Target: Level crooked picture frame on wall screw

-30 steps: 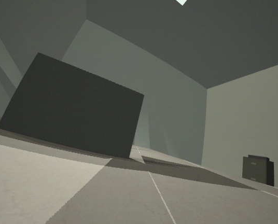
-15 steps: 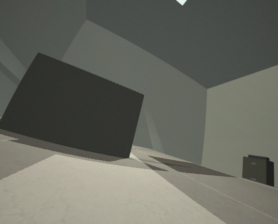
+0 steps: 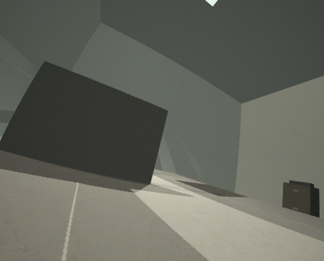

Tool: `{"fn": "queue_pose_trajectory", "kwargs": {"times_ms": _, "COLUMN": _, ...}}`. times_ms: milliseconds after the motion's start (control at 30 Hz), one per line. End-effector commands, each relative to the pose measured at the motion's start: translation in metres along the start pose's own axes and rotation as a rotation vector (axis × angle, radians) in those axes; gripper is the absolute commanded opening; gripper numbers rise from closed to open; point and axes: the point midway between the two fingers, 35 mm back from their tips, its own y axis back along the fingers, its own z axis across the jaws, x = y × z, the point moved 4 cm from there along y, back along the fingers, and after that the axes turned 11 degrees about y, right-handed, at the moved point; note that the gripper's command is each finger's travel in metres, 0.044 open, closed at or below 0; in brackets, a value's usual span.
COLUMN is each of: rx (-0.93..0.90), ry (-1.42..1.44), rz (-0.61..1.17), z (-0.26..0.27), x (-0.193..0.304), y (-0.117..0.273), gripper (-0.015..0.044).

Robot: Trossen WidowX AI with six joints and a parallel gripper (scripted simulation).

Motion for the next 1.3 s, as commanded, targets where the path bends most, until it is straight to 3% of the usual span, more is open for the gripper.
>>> {"fn": "queue_pose_trajectory", "kwargs": {"times_ms": 0, "rx": -0.003, "ry": 0.000, "rz": 0.002, "z": 0.001, "x": 0.000, "y": 0.000, "gripper": 0.0260}}
{"fn": "queue_pose_trajectory", "kwargs": {"times_ms": 167, "rx": -0.002, "ry": 0.021, "rz": -0.001, "z": -0.005, "x": -0.005, "y": -0.008, "gripper": 0.0260}}
{"fn": "queue_pose_trajectory", "kwargs": {"times_ms": 533, "rx": -0.006, "ry": 0.167, "rz": 0.000, "z": -0.039, "x": 0.005, "y": -0.074, "gripper": 0.0260}}
{"fn": "queue_pose_trajectory", "kwargs": {"times_ms": 1067, "rx": -0.006, "ry": 0.170, "rz": 0.000, "z": -0.039, "x": 0.004, "y": -0.074, "gripper": 0.0260}}
{"fn": "queue_pose_trajectory", "kwargs": {"times_ms": 1267, "rx": -0.007, "ry": 0.169, "rz": -0.001, "z": -0.036, "x": 0.000, "y": -0.095, "gripper": 0.0260}}
